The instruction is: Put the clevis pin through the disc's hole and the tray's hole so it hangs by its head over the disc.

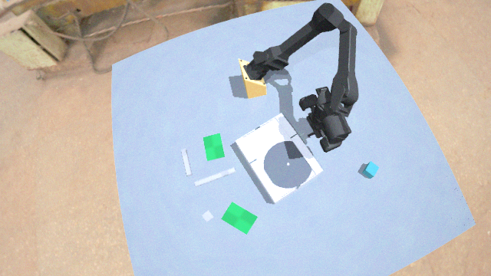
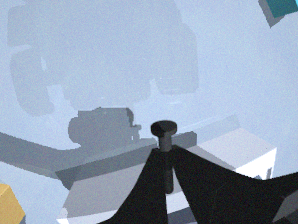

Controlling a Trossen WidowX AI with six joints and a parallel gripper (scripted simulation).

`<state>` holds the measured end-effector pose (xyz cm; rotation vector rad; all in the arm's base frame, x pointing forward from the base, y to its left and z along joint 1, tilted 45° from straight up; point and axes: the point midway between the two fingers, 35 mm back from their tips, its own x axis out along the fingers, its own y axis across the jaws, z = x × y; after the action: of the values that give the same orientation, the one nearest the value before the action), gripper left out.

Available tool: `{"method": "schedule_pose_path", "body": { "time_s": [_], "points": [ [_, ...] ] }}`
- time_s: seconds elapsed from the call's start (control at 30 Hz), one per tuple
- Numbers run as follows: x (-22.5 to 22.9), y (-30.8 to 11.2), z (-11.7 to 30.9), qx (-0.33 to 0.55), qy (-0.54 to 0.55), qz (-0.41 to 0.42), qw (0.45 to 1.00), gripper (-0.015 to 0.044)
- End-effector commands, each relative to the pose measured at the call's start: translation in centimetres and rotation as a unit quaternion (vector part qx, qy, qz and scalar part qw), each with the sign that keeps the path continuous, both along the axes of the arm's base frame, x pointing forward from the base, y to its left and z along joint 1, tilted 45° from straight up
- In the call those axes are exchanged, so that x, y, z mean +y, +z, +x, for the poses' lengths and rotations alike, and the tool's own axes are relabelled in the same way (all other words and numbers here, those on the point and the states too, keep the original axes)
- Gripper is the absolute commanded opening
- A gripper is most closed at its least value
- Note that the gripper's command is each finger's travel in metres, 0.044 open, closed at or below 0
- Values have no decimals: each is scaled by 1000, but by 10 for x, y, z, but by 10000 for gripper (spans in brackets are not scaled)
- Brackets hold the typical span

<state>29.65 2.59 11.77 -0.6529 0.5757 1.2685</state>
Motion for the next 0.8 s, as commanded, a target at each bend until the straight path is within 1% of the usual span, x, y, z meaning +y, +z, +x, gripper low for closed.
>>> {"method": "schedule_pose_path", "body": {
  "time_s": [0.0,0.37,0.77],
  "points": [
    [0,-1,-1,-51,57,-15,997,0],
    [0,-1,-1,-176,190,-53,964,0],
    [-1,-1,-2,-306,327,-92,890,0]
  ]
}}
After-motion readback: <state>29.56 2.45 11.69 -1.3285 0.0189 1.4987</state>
